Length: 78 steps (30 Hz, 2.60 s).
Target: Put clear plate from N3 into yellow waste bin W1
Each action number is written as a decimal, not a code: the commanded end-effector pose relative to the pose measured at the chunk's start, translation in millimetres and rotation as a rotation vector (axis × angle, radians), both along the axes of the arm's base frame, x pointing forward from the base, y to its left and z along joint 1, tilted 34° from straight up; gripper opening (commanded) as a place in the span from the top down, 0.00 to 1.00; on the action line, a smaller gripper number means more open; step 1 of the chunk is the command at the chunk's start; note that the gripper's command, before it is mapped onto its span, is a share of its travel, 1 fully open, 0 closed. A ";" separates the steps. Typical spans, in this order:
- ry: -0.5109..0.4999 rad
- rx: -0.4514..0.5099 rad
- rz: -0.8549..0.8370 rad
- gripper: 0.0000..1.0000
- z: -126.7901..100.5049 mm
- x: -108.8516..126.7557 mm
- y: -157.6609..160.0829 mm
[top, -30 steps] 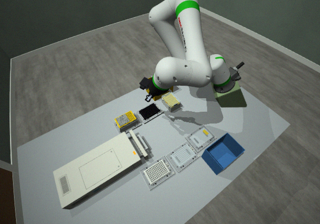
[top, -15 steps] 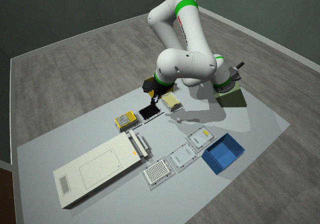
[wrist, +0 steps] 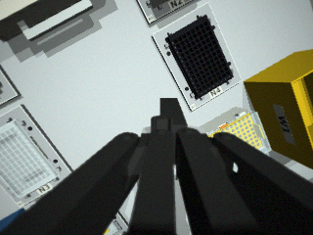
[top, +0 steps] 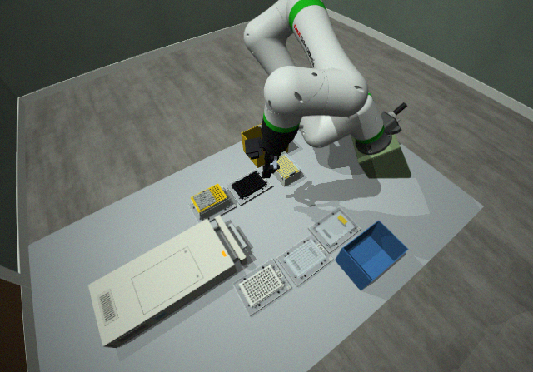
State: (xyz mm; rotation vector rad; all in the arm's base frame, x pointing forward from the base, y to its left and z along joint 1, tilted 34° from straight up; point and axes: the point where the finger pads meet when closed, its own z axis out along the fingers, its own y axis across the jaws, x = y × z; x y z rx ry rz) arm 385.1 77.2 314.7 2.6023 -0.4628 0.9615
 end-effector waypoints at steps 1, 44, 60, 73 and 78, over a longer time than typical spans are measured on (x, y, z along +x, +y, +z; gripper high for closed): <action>0.072 -0.022 0.113 0.90 -3.6 -11.8 15.6; 0.251 -0.098 0.467 0.30 -33.3 -34.8 84.1; 0.251 -0.098 0.467 0.30 -62.9 -16.6 128.1; 0.251 -0.098 0.467 0.30 -86.1 -2.3 162.6; 0.251 -0.098 0.467 0.30 -96.7 4.2 178.3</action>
